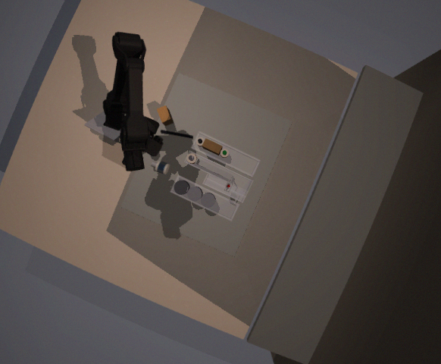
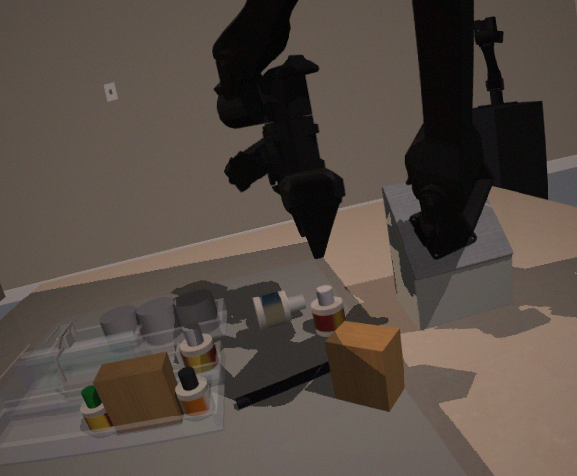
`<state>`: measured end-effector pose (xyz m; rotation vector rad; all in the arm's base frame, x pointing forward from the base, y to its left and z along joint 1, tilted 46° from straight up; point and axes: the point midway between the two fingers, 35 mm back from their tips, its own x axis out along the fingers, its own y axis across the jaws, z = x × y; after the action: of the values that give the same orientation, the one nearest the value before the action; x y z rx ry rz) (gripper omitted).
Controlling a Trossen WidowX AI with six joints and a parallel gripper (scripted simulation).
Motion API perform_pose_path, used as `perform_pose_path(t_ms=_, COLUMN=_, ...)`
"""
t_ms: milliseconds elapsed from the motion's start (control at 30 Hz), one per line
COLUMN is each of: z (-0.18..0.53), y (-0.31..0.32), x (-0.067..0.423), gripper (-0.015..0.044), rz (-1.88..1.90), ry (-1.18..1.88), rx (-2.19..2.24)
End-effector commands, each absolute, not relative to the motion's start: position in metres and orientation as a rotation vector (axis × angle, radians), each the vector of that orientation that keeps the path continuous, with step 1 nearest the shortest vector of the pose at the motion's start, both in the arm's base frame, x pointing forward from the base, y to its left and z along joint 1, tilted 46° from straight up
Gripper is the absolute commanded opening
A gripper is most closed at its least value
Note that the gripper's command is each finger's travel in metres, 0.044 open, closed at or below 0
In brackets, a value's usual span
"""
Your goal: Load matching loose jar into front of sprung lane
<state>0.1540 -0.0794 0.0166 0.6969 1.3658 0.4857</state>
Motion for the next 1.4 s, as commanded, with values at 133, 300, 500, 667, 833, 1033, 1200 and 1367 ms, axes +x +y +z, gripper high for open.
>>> perform_pose_path(t_ms=133, z=-0.007, y=-0.052, x=0.155, gripper=0.044, rz=0.517, ry=1.368, rx=0.685)
perform_pose_path(t_ms=300, z=-0.016, y=-0.044, x=0.156, gripper=0.044, rz=0.518, ry=1.368, rx=0.686)
perform_pose_path(t_ms=500, z=-0.028, y=-0.032, x=0.159, gripper=0.044, rz=0.519, ry=1.367, rx=0.686)
perform_pose_path(t_ms=667, z=-0.031, y=-0.03, x=0.16, gripper=0.044, rz=0.518, ry=1.368, rx=0.686)
perform_pose_path(t_ms=833, z=-0.037, y=-0.024, x=0.161, gripper=0.044, rz=0.518, ry=1.368, rx=0.686)
perform_pose_path(t_ms=1033, z=-0.044, y=-0.017, x=0.162, gripper=0.044, rz=0.519, ry=1.368, rx=0.686)
perform_pose_path(t_ms=1200, z=-0.049, y=-0.012, x=0.163, gripper=0.044, rz=0.52, ry=1.367, rx=0.687)
perform_pose_path(t_ms=1367, z=-0.05, y=-0.011, x=0.163, gripper=0.0361, rz=0.52, ry=1.367, rx=0.687)
